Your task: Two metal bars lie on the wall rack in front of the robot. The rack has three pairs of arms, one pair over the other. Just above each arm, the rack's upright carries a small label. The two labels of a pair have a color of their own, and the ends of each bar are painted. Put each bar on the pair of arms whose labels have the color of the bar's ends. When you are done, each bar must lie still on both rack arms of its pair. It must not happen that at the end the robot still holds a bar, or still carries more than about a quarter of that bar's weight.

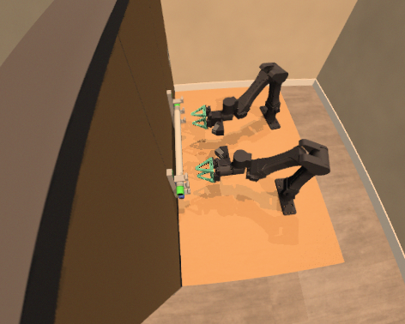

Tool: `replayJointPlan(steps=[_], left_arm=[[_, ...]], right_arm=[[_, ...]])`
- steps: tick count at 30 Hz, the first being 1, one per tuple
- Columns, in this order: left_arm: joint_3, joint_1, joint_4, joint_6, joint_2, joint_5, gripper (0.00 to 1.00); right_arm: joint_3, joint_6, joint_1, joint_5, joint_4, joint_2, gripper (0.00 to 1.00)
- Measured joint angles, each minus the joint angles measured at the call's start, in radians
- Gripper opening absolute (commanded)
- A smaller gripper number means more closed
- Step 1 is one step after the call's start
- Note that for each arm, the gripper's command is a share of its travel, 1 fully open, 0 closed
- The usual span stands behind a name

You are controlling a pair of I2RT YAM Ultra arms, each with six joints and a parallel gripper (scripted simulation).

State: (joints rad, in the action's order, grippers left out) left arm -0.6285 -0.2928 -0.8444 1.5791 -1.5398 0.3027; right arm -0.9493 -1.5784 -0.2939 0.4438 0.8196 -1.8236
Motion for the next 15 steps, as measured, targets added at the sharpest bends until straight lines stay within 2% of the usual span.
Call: replayJointPlan(steps=[15], left_arm=[[-0.049, 0.016, -0.006, 0.000, -0.060, -0.017, 0.75]], right_arm=[[-0.058, 0.000, 0.019, -0.019, 0.000, -0.050, 0.74]])
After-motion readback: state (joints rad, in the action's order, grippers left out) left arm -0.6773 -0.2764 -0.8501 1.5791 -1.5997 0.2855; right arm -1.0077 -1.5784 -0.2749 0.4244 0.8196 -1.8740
